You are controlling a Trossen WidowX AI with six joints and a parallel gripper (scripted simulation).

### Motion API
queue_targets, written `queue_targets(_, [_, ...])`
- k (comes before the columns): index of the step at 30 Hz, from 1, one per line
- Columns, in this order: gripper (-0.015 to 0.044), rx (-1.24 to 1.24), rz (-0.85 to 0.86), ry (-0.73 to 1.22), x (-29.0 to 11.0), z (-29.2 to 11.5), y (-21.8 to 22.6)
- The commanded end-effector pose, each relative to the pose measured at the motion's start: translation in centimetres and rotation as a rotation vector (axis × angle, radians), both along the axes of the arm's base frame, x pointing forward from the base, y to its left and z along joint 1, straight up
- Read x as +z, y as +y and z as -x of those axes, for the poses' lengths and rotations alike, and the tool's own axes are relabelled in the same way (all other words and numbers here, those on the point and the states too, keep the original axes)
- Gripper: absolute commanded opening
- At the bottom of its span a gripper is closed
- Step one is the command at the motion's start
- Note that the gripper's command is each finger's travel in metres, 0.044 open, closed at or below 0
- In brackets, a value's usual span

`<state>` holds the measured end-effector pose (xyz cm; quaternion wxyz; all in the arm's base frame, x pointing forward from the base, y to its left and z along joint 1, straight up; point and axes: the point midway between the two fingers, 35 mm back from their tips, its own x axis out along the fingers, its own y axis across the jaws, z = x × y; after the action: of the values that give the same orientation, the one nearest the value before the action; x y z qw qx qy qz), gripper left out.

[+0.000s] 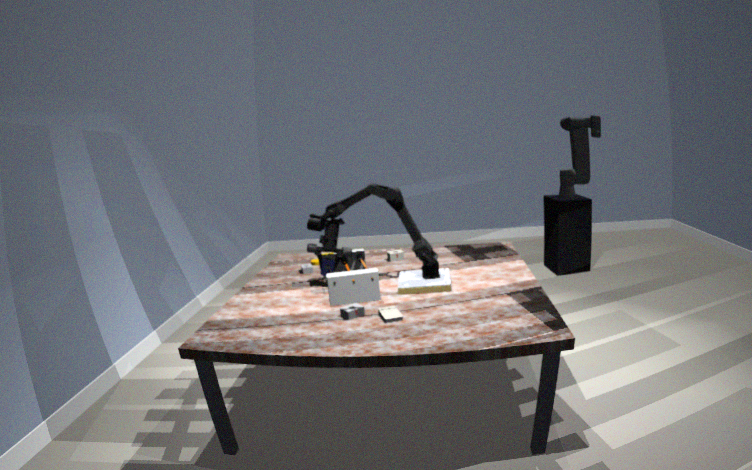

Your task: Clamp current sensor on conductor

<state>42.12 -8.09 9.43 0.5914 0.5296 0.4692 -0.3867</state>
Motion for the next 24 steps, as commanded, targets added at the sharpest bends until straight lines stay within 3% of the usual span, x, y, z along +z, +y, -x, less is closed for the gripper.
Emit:
queue_targets(1, [0.0,0.0,0.0,-0.007,0.06,-0.07,0.0])
queue_targets(14, [0.0,-0.003,0.034,0.222,-0.11,0.26,-0.03])
queue_targets(24, [0.0,-0.003,0.035,0.226,-0.19,0.27,-0.02])
